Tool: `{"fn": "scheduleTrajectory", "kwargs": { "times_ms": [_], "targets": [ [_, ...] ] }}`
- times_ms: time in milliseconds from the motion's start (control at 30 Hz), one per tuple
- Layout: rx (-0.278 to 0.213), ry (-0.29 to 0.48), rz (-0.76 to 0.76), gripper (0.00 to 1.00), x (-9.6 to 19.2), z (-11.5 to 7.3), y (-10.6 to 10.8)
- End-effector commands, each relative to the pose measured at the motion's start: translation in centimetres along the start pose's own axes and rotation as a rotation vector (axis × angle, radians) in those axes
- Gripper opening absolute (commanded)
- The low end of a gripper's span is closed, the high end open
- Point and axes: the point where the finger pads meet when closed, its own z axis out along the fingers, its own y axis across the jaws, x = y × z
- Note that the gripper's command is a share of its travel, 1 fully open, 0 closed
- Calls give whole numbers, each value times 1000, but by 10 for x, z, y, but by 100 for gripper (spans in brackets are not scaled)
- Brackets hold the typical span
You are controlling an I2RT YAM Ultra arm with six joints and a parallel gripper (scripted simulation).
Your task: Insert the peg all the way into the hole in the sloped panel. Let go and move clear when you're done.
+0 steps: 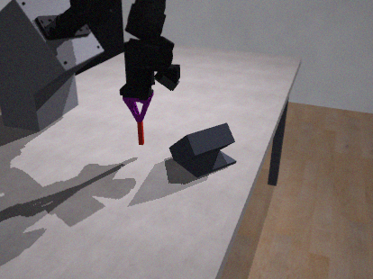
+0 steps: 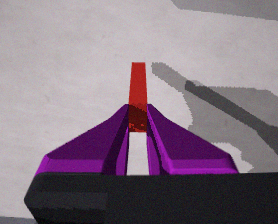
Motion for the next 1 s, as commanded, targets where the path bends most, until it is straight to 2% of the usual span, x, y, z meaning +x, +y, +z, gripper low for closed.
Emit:
{"fn": "scheduleTrajectory", "kwargs": {
  "times_ms": [0,267,300,367,533,567,633,967],
  "targets": [
    [-25,16,5,0,7,-21,5],
    [-25,17,5,0,7,-52,4],
    [11,0,0,0,4,-37,-1],
    [7,10,-10,0,9,-33,3],
    [27,-1,-51,0,4,-35,5],
    [41,-15,-71,0,-5,-37,1],
    [38,1,-77,0,3,-33,6],
    [76,1,-164,0,-2,-29,12]
  ]
}}
